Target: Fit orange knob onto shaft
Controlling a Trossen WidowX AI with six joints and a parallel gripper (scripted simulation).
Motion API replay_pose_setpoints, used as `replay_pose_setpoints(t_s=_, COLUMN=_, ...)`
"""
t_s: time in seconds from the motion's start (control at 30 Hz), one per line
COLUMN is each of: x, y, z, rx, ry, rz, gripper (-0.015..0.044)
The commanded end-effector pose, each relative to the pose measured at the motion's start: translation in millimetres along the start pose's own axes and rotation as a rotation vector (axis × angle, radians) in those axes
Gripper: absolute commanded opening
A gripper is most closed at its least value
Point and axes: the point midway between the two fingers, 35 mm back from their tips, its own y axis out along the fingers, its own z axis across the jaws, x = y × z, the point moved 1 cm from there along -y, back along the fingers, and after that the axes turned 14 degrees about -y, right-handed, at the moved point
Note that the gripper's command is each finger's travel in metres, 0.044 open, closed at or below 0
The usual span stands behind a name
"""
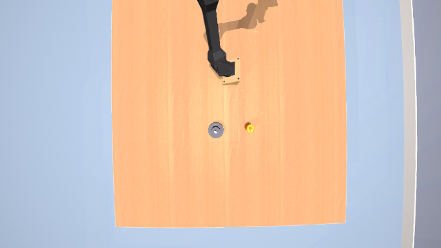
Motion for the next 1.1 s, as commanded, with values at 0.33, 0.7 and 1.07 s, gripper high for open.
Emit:
replay_pose_setpoints(t_s=0.33, x=89.7, y=-58.4, z=-9.7, rx=-0.046, ry=0.151, rz=-0.255, gripper=0.0440)
replay_pose_setpoints(t_s=0.7, x=206.6, y=-196.8, z=-50.4, rx=-0.174, ry=0.372, rz=-0.713, gripper=0.0440)
replay_pose_setpoints(t_s=1.07, x=242.9, y=-370.5, z=-125.5, rx=-0.445, ry=0.673, rz=-1.090, gripper=0.0440)
